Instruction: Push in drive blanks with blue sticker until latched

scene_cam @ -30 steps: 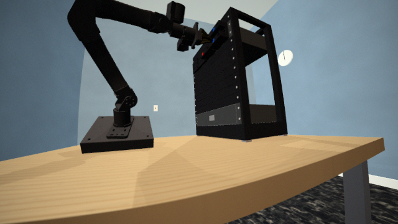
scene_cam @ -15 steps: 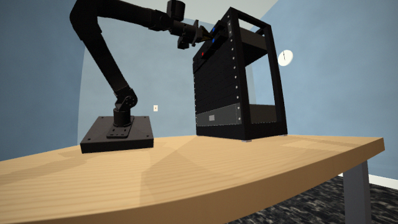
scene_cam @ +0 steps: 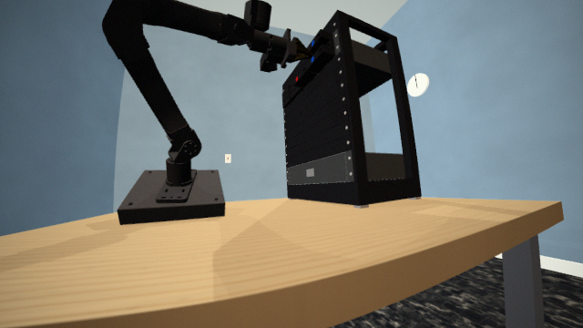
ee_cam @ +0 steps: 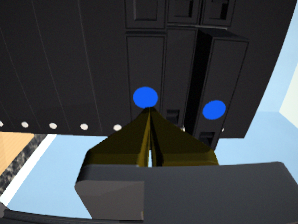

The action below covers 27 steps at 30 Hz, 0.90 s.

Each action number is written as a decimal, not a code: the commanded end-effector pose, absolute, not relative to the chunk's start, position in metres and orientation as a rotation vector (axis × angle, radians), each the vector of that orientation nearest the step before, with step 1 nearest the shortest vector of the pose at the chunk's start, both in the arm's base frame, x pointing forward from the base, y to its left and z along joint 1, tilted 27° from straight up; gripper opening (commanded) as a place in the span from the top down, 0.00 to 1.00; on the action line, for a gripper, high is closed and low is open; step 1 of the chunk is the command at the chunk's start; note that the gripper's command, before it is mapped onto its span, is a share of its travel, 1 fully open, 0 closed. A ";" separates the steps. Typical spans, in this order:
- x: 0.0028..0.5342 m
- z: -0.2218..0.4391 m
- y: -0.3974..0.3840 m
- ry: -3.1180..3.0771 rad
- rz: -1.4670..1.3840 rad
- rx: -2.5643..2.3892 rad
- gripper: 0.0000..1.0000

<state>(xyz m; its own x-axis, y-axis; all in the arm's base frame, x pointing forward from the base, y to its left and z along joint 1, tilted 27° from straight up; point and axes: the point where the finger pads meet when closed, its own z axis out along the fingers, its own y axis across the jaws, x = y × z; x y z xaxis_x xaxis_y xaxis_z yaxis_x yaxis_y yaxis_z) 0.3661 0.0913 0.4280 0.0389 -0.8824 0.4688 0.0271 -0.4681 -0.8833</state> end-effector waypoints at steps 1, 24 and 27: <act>0.374 0.440 0.096 0.880 -1.522 -1.519 1.00; 0.387 0.440 0.100 0.877 -1.521 -1.520 1.00; 0.387 0.440 0.100 0.877 -1.521 -1.520 1.00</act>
<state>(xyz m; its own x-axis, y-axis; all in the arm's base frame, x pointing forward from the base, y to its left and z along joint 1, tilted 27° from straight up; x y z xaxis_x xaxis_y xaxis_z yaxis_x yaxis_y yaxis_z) 0.3819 0.0922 0.4224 0.0362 -0.8800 0.4735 0.0096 -0.4735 -0.8807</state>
